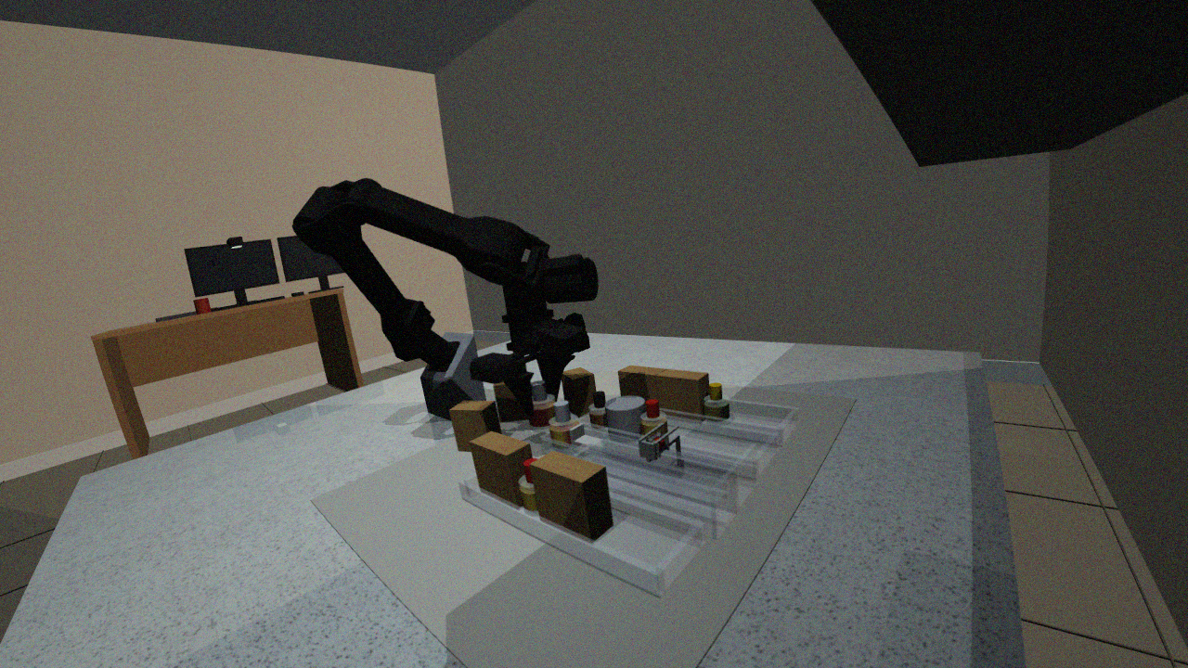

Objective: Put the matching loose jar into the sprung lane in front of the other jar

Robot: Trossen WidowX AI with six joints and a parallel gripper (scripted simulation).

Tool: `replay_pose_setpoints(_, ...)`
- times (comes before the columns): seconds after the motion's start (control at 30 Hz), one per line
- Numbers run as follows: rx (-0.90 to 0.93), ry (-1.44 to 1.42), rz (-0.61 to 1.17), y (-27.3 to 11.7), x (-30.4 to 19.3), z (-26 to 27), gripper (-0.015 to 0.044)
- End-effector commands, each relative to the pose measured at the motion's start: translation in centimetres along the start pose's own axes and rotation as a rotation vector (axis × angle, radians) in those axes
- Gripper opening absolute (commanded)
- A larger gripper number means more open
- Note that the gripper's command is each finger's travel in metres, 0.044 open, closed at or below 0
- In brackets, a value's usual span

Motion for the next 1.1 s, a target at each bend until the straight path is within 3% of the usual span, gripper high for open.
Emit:
replay_pose_setpoints(0.0, -0.002, -0.001, -0.007, 0.0, 0.5, 0.0, 0.0)
replay_pose_setpoints(1.07, -0.002, 0.0, -0.007, 0.1, 1.7, 0.0, 0.0)
Point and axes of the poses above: the point midway between the two fingers, 35 mm back from their tips, its own y axis out along the fingers, its own z axis across the jaws, x = y × z, the point moved 6 cm from there along -y, back along the fingers, and after that the axes turned 5 degrees about -y, right-handed, at the moved point
